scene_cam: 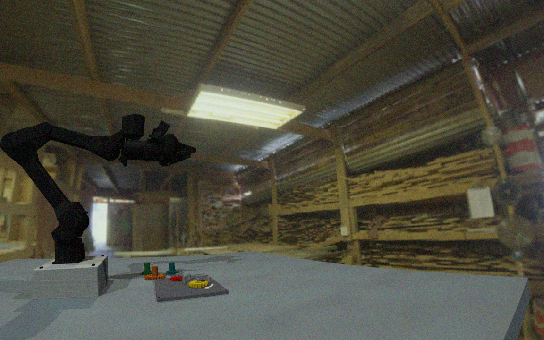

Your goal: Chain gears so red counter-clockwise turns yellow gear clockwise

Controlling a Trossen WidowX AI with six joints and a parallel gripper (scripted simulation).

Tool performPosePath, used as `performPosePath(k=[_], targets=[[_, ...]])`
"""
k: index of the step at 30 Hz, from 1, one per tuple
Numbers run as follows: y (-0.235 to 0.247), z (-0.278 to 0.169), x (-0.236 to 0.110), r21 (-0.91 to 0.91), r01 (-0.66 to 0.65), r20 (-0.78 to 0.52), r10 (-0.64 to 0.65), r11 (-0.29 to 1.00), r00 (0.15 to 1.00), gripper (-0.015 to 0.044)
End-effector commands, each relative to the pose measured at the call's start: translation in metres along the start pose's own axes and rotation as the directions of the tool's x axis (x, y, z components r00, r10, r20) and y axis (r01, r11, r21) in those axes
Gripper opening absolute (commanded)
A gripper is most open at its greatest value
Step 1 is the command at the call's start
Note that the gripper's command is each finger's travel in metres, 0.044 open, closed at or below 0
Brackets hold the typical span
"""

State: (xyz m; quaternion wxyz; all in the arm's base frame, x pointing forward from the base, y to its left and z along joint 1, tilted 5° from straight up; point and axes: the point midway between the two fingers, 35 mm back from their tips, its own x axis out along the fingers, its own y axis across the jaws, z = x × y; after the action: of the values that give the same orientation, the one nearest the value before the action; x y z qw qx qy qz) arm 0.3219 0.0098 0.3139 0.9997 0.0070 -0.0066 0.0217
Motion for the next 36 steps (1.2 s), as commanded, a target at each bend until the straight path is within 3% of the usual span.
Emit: performPosePath(k=[1, 6, 11, 20, 26, 28, 36], targets=[[0.001, -0.002, 0.002, 0.003, -0.003, -0.012, 0.003, 1.0, 1.0, 0.0426], [0.035, -0.06, 0.036, 0.064, -0.069, -0.312, 0.086, 0.996, 0.946, 0.044], [0.079, -0.132, 0.051, 0.099, -0.117, -0.604, 0.153, 0.988, 0.782, 0.044], [0.139, -0.245, 0.027, 0.067, -0.121, -0.935, 0.104, 0.99, 0.339, 0.044], [0.157, -0.296, -0.016, -0.048, -0.174, -0.999, -0.048, 0.983, 0.004, 0.044], [0.158, -0.3, -0.021, -0.061, -0.184, -0.997, -0.067, 0.981, -0.028, 0.044], [0.157, -0.315, -0.025, -0.061, -0.184, -0.997, -0.067, 0.981, -0.028, 0.044]])
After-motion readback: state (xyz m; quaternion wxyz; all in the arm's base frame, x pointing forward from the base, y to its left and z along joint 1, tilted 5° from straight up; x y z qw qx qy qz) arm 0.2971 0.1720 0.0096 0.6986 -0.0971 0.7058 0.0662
